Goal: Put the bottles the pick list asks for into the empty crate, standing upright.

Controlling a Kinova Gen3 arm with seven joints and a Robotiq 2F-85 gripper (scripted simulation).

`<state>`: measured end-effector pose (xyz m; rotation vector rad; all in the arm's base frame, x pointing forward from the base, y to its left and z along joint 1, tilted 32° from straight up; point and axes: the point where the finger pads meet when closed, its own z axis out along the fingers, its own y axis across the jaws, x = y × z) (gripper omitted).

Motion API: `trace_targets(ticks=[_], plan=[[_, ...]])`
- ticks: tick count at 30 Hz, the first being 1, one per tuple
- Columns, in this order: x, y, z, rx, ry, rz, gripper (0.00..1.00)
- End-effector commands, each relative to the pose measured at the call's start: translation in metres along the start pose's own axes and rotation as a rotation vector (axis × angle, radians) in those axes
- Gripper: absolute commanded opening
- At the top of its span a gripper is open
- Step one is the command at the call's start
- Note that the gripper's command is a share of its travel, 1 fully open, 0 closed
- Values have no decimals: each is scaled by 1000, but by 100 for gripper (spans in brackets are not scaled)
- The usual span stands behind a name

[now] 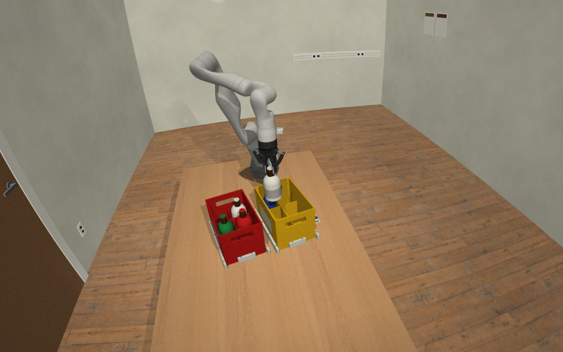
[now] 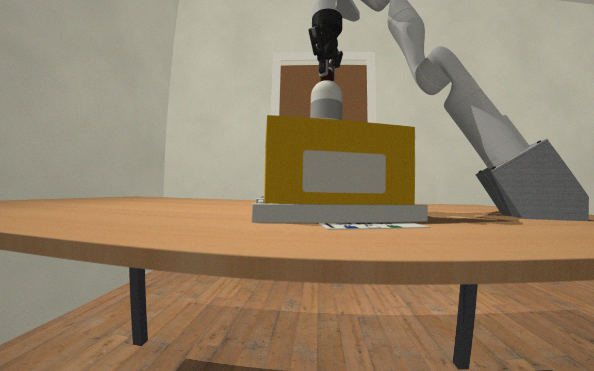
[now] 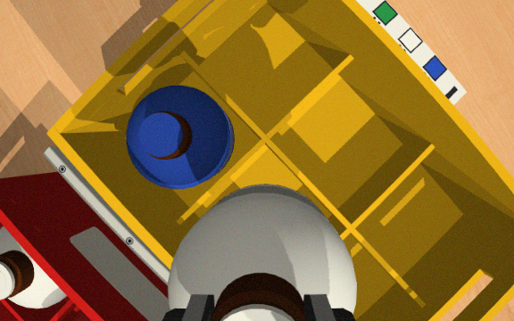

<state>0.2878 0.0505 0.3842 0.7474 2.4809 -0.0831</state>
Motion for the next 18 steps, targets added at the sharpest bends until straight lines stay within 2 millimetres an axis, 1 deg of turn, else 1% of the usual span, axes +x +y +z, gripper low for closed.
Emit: trace_targets(ticks=[1, 18], plan=[[0, 0, 0, -1, -1, 0, 10], [0, 0, 15, -1, -1, 0, 10]])
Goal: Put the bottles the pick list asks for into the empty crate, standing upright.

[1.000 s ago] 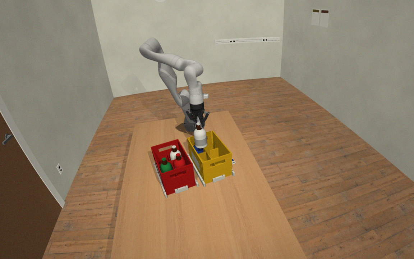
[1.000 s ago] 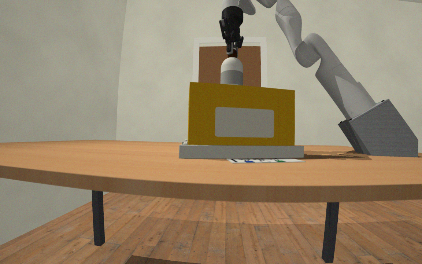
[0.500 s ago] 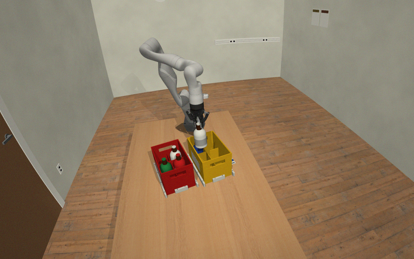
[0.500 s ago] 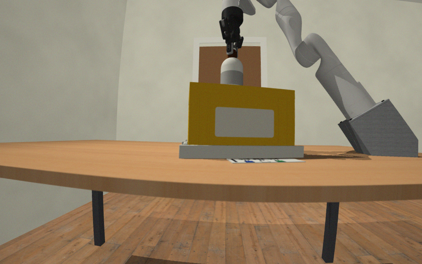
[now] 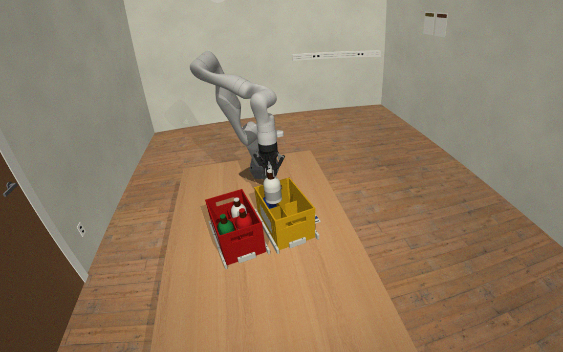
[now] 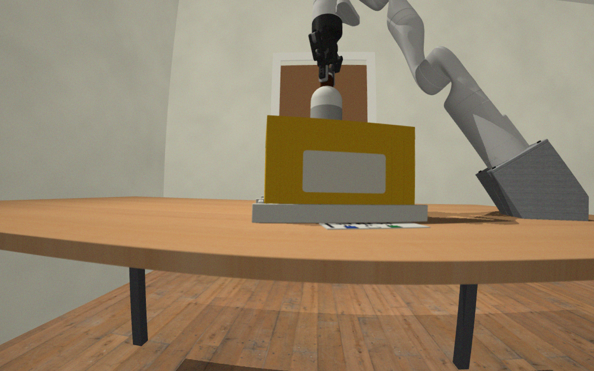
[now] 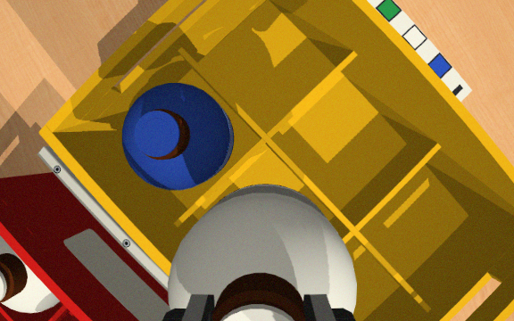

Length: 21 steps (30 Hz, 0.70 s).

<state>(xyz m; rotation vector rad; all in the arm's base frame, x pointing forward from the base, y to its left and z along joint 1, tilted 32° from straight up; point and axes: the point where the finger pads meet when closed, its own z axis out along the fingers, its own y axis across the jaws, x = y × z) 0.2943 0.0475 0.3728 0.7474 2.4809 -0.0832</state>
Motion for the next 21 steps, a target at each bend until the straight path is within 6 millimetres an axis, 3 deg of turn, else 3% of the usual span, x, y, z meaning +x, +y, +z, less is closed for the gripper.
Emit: trace_targets(ticks=[1, 21], plan=[[0, 0, 2, -1, -1, 0, 10], [0, 0, 18, -1, -1, 0, 10]])
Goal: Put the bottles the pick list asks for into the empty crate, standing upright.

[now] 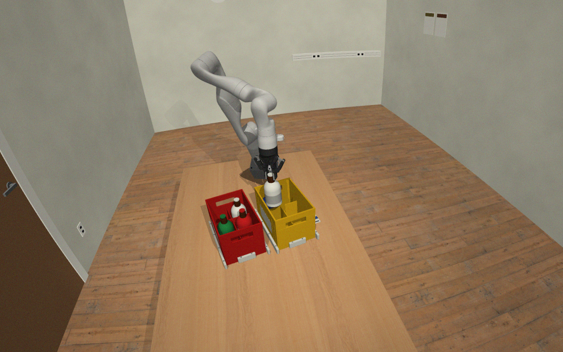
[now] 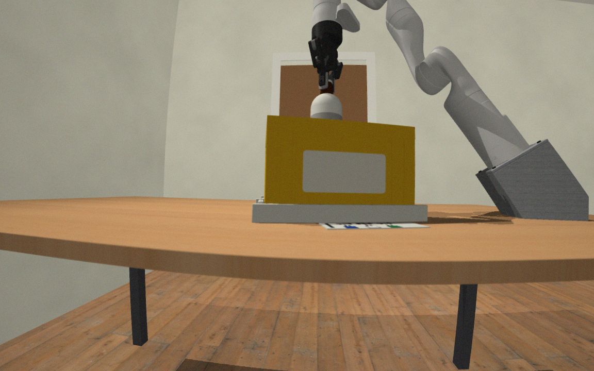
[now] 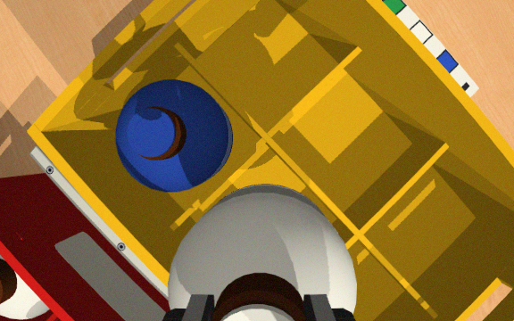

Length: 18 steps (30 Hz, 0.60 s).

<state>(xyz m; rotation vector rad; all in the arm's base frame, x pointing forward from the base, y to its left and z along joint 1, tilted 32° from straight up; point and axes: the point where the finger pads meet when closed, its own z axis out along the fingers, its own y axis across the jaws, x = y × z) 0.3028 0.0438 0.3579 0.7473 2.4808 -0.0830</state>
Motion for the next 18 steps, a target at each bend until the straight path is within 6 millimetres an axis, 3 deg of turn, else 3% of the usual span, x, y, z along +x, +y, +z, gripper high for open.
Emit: trace_targets(ticks=[1, 18], plan=[[0, 0, 1, -1, -1, 0, 10], [0, 0, 16, -1, -1, 0, 10]])
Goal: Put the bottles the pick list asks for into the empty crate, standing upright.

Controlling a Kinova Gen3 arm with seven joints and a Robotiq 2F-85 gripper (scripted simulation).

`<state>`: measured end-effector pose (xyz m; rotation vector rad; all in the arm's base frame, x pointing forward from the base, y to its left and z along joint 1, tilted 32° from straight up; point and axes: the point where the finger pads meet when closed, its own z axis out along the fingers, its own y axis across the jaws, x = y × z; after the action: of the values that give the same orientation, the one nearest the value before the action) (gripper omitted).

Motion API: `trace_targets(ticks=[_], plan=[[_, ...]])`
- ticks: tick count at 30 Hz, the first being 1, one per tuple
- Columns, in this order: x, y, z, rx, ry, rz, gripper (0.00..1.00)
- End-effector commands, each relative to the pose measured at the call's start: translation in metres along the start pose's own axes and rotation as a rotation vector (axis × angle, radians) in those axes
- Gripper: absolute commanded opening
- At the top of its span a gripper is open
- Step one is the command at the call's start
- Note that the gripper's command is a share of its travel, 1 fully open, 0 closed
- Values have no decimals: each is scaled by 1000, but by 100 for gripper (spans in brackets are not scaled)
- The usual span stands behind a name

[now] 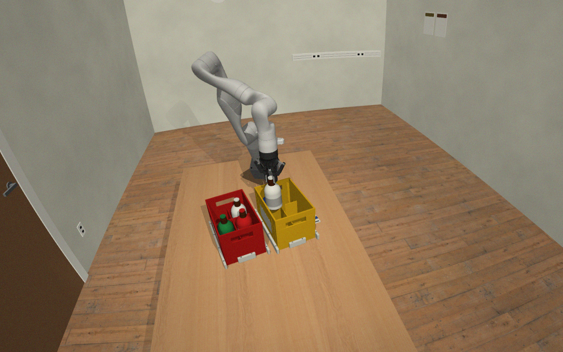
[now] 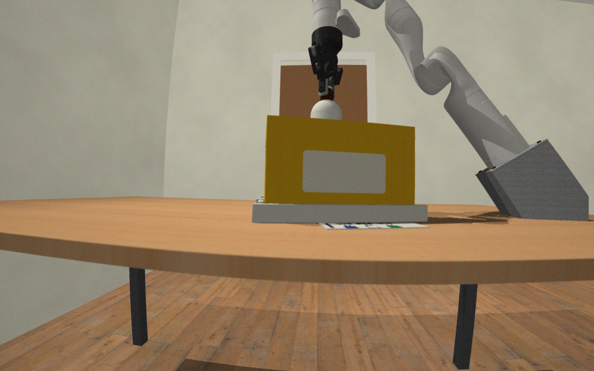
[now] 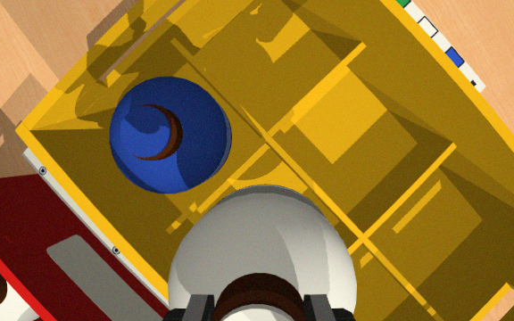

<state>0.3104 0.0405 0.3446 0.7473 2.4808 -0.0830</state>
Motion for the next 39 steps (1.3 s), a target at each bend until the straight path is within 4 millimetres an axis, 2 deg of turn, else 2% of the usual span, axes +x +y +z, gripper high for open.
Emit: trace_targets(ticks=[1, 39], plan=[[0, 0, 2, -1, -1, 0, 10], [0, 0, 36, -1, -1, 0, 10]])
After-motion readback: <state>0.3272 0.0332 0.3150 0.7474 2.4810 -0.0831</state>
